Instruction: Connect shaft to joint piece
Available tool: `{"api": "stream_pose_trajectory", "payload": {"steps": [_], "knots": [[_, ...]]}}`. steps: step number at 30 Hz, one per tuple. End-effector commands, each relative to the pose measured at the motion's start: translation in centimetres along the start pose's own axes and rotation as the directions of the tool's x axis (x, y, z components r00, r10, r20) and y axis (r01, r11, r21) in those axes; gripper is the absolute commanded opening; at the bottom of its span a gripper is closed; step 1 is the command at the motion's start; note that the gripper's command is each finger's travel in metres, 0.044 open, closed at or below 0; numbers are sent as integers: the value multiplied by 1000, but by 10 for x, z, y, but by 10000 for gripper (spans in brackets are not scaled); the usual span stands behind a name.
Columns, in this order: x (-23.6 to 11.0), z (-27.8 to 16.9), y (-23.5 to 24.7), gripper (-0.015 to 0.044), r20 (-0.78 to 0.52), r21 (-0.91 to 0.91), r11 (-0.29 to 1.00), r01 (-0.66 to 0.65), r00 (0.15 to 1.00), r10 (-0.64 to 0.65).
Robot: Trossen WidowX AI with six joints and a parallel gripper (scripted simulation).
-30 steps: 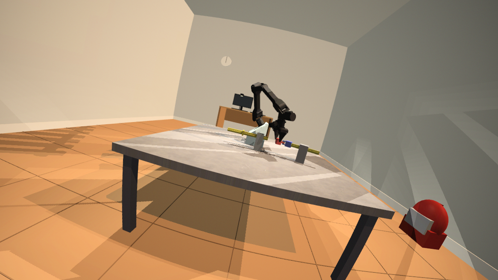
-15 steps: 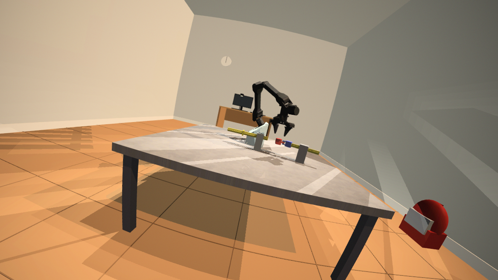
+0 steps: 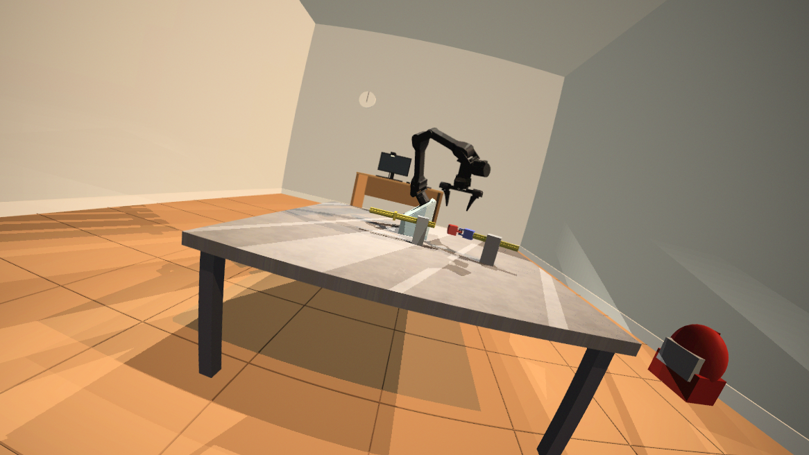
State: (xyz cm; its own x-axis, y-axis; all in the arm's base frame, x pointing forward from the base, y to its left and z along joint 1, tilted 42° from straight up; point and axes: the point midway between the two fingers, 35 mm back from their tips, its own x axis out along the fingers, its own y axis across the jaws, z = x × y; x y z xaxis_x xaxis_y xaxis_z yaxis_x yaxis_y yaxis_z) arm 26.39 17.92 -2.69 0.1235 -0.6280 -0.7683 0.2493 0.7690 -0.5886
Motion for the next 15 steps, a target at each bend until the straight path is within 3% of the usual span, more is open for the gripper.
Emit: {"api": "stream_pose_trajectory", "payload": {"steps": [1, 6, 15], "knots": [[-16, -2, -1, 440, -1, -166, 986, 6, 1000, -6], [-31, -4, -3, 440, 4, -311, 950, 15, 1000, -14], [-29, -3, -3, 440, 9, -299, 954, 17, 1000, -15]]}}
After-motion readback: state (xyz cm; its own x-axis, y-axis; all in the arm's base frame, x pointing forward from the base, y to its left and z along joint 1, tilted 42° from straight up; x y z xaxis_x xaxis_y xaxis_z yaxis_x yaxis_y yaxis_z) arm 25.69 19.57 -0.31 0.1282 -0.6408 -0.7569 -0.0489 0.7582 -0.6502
